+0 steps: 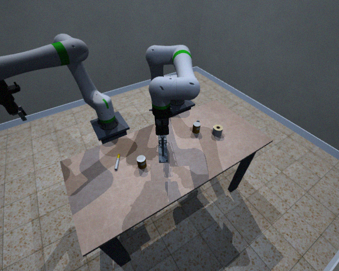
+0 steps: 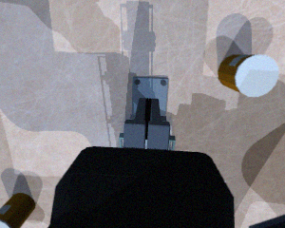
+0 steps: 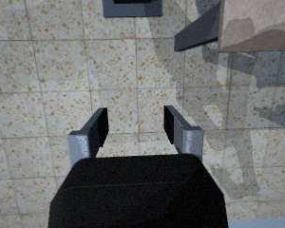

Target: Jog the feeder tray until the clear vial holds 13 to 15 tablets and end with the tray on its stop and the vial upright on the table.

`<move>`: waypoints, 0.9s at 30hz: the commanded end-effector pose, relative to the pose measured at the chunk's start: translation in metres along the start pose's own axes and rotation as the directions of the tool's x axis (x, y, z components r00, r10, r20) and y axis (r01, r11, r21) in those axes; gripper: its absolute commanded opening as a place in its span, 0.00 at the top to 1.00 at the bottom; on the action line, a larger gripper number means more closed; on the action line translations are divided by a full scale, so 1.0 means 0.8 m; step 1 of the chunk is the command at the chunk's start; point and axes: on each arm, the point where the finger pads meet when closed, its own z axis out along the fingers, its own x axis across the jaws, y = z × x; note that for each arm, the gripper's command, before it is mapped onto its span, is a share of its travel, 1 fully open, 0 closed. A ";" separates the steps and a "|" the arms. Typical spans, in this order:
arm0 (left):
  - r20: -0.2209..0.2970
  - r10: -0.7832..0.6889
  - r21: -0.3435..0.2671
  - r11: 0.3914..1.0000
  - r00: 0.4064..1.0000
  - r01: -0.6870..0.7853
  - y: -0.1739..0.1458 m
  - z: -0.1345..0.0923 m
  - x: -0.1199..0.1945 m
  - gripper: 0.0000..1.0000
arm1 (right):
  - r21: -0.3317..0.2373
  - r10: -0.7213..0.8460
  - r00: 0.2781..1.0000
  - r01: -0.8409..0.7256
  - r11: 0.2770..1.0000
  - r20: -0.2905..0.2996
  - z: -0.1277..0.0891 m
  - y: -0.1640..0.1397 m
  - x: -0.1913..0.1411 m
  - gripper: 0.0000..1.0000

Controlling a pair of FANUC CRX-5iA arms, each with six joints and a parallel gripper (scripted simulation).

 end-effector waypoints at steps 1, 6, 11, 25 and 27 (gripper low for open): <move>-0.001 0.000 0.003 1.000 1.000 0.000 0.004 -0.001 0.000 1.00 | -0.002 0.000 1.000 0.000 1.000 0.000 -0.001 0.000 0.000 0.00; -0.001 0.000 0.003 1.000 1.000 0.000 0.004 -0.001 0.000 1.00 | -0.002 0.000 1.000 0.000 1.000 0.000 -0.001 0.000 0.000 0.00; -0.001 0.000 0.003 1.000 1.000 0.000 0.005 -0.001 0.000 1.00 | -0.002 0.000 1.000 0.000 1.000 0.000 -0.001 0.000 0.000 0.00; -0.001 0.000 0.003 1.000 1.000 0.000 -0.032 -0.013 0.000 1.00 | -0.002 0.000 1.000 0.000 1.000 0.000 -0.001 0.000 0.000 0.00; -0.001 0.000 0.003 1.000 1.000 0.000 -0.032 -0.013 0.000 1.00 | -0.002 0.000 1.000 0.000 1.000 0.000 -0.001 0.000 0.000 0.00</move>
